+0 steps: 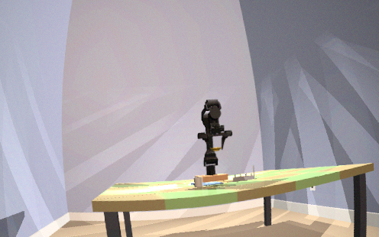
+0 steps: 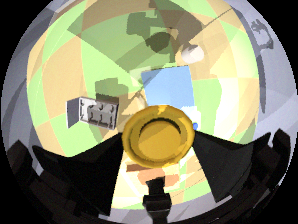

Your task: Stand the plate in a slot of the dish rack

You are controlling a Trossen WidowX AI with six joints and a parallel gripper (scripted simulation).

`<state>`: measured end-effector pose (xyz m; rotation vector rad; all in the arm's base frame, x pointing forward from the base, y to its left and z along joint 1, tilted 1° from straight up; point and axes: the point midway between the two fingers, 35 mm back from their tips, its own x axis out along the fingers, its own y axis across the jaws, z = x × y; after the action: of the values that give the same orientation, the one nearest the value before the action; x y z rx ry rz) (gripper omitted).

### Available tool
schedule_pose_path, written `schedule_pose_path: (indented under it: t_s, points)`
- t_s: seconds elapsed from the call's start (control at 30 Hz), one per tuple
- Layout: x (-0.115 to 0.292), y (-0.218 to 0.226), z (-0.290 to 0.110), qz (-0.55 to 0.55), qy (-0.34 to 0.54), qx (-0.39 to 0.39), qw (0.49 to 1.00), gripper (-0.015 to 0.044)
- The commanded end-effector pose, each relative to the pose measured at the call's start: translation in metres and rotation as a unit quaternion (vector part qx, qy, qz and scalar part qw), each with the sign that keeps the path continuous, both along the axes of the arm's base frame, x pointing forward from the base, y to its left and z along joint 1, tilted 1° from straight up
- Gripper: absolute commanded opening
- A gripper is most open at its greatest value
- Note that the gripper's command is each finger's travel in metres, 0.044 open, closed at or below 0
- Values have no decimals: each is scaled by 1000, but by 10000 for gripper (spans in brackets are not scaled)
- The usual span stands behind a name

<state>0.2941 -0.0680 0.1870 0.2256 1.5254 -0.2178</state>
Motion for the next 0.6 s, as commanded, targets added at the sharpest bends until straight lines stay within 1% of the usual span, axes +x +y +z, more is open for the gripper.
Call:
schedule_pose_path:
  t_s: [0.0, 0.13, 0.3, 0.37, 0.57]
  points:
    - [-13, 36, -2, -60, 2, 5, 998, 0]
    - [-28, 69, -5, -118, 3, 8, 993, 0]
    - [-29, 71, -5, -121, 3, 8, 993, 0]
    - [-28, 71, -7, -115, 2, 15, 993, 0]
    - [-14, 77, -28, -60, -14, 71, 996, 0]
